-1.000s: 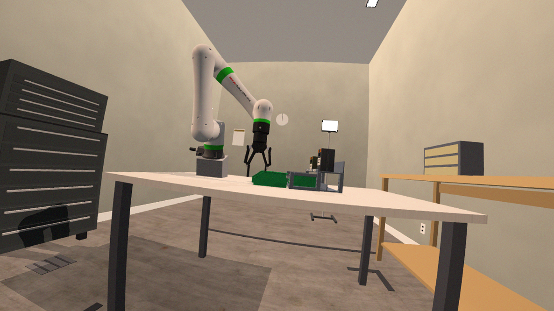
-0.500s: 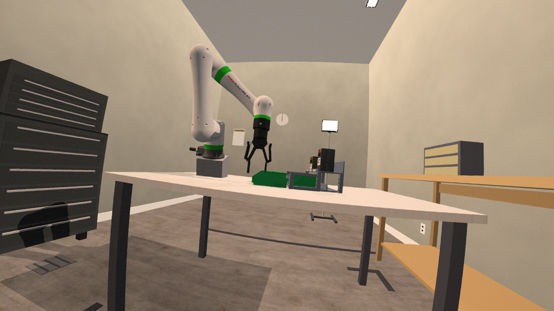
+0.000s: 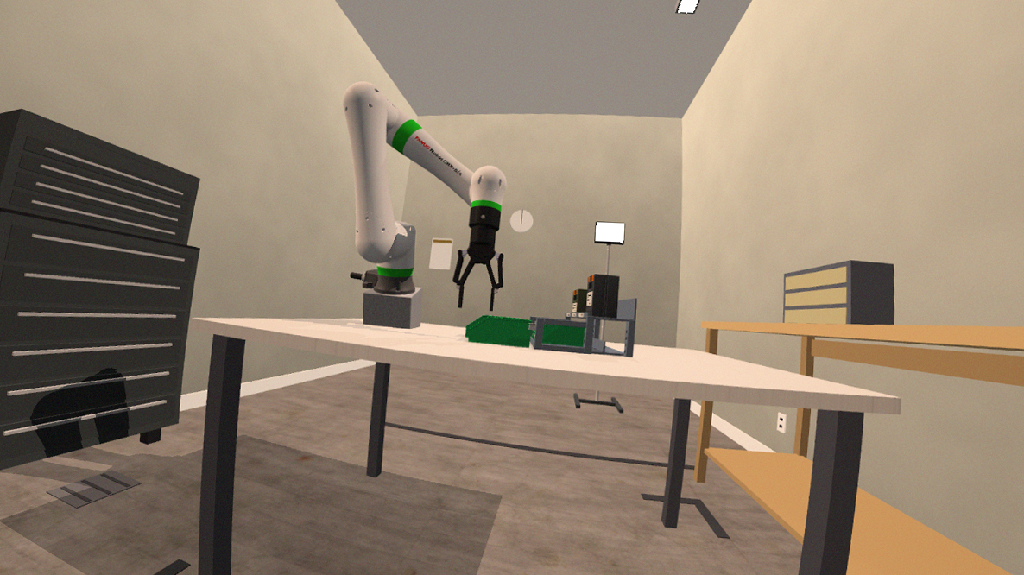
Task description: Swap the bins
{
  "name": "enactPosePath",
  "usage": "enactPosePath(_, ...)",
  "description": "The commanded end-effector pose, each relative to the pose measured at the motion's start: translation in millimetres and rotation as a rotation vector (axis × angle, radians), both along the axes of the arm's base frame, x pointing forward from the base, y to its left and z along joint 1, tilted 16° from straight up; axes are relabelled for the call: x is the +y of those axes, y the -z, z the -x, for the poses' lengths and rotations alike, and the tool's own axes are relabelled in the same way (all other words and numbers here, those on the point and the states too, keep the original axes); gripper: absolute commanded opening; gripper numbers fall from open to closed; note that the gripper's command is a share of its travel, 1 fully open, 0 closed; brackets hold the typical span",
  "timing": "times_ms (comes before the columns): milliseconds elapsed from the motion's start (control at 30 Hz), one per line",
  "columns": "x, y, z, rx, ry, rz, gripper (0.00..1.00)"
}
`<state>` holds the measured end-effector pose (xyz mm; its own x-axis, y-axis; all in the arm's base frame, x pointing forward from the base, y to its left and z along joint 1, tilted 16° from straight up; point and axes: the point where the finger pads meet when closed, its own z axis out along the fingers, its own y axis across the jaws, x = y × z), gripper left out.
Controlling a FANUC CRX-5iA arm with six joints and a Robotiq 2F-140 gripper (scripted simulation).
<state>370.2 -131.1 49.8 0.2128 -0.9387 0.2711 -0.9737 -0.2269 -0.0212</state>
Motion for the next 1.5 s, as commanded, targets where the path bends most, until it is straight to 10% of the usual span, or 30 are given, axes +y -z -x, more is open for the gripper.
enactPosePath(0,0.4,-1.5,-0.3,-0.001,0.0,0.0,0.62)
enactPosePath(767,5.4,-20.2,1.3,-0.001,0.0,0.0,0.62)
enactPosePath(800,5.4,-20.2,1.3,-0.001,0.0,0.0,0.1)
enactPosePath(1467,5.4,-20.2,1.3,-0.001,0.0,0.0,0.1)
